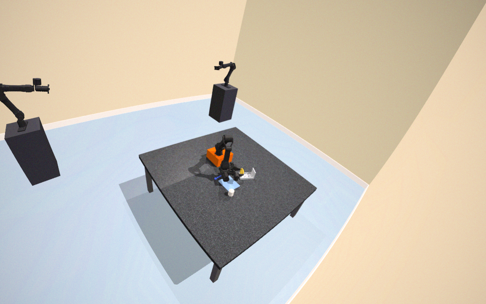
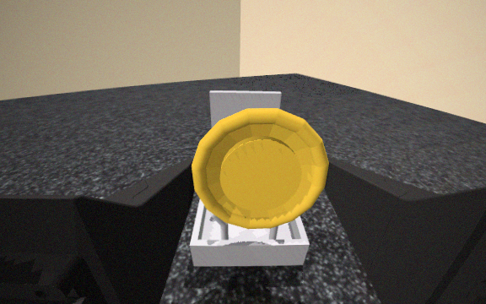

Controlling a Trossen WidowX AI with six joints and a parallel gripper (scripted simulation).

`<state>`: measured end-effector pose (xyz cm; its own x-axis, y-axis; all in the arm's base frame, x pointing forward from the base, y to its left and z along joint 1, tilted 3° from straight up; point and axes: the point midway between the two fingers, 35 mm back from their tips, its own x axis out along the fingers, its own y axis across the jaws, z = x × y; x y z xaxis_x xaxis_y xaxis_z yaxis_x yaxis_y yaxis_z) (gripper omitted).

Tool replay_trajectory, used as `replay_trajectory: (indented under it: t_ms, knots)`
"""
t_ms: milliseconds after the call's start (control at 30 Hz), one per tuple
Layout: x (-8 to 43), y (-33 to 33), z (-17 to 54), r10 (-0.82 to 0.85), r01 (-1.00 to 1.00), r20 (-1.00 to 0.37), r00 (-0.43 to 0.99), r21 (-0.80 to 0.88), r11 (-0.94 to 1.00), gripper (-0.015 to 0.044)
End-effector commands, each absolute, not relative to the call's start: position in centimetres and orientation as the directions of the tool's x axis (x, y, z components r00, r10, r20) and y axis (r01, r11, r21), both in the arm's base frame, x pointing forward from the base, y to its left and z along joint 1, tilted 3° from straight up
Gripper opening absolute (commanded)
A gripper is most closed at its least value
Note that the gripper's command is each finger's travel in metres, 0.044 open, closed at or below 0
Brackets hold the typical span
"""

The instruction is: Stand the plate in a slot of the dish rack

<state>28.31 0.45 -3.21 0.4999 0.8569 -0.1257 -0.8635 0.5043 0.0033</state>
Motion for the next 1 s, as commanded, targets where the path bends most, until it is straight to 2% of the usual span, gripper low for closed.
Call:
replay_trajectory:
  t_ms: [0,967]
  knots:
    - [28.3,0.8,-3.2,0.858,-0.864,-0.124,0.498,0.014,0.504,0.0]
    - [29.2,2.7,-3.2,0.856,-0.864,-0.128,0.5,-0.002,0.504,0.0]
